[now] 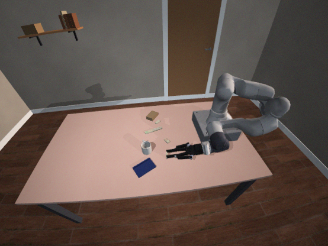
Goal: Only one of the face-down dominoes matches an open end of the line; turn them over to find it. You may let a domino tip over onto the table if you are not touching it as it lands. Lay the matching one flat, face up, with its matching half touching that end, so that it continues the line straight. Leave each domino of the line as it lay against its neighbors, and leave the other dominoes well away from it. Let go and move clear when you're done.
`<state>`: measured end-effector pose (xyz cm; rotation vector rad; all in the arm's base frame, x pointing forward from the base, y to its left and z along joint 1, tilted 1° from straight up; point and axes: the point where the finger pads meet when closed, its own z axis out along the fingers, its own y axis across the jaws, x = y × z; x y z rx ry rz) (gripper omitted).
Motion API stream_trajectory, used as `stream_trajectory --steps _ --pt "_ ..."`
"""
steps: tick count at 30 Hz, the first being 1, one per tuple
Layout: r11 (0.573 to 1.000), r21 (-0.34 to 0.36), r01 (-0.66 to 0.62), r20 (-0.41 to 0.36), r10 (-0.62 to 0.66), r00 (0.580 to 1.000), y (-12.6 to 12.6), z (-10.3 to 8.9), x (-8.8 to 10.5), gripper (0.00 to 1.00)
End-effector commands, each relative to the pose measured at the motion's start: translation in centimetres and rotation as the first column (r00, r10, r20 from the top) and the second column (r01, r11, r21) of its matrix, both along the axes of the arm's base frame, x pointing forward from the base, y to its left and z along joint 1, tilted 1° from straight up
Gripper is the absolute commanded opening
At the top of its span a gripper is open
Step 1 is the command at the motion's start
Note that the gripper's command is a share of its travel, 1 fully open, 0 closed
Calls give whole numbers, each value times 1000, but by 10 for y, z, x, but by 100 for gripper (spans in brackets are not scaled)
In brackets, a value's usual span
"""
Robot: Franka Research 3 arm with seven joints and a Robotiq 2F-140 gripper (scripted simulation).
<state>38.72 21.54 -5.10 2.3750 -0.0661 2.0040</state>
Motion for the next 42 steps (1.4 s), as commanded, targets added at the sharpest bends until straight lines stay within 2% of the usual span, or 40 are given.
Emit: stream_trajectory --steps 1,12,20,33,42 --pt "1000 -2 -2 4 2 1000 1 6 -6 33" --pt "1000 -2 -2 4 2 1000 3 38 -44 33" --pt "1000 -2 -2 4 2 1000 4 47 -54 33" --pt "1000 -1 -3 4 3 1000 4 50 -53 33" --pt "1000 0 -5 5 5 1000 6 67 -31 33"
